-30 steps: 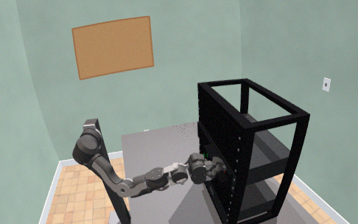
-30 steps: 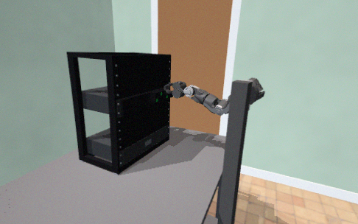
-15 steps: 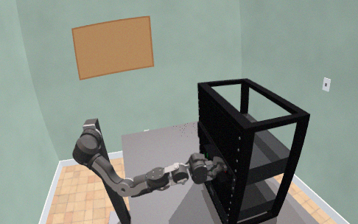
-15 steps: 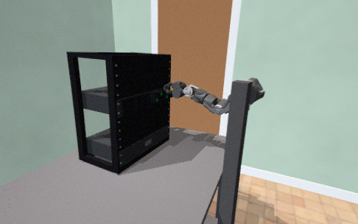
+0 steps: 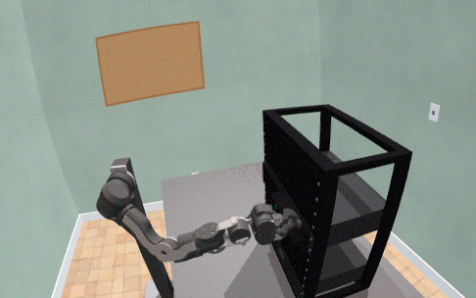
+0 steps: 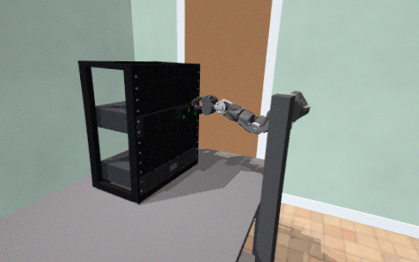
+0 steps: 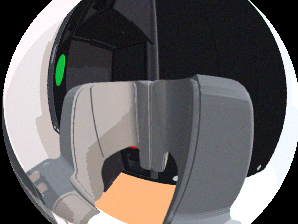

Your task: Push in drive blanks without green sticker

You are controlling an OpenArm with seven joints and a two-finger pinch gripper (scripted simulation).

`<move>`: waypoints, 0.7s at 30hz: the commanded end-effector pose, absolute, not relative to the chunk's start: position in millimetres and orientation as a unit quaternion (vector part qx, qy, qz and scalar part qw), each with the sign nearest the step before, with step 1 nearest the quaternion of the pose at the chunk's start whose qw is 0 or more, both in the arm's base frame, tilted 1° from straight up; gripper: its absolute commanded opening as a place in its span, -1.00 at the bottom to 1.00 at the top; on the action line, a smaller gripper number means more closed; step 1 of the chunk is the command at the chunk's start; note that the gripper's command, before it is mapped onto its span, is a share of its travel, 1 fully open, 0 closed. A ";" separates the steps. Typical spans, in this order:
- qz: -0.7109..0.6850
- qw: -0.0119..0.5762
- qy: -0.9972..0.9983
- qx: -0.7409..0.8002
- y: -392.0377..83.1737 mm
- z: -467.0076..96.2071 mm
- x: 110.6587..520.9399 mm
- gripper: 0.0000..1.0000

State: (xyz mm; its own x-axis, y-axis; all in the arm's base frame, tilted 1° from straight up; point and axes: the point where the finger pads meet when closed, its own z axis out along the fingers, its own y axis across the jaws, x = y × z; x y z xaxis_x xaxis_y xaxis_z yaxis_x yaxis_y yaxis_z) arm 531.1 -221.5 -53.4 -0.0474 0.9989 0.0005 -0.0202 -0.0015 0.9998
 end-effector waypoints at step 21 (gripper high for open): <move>0.520 0.487 0.513 0.479 -218.1 -56.1 448.8 -1.00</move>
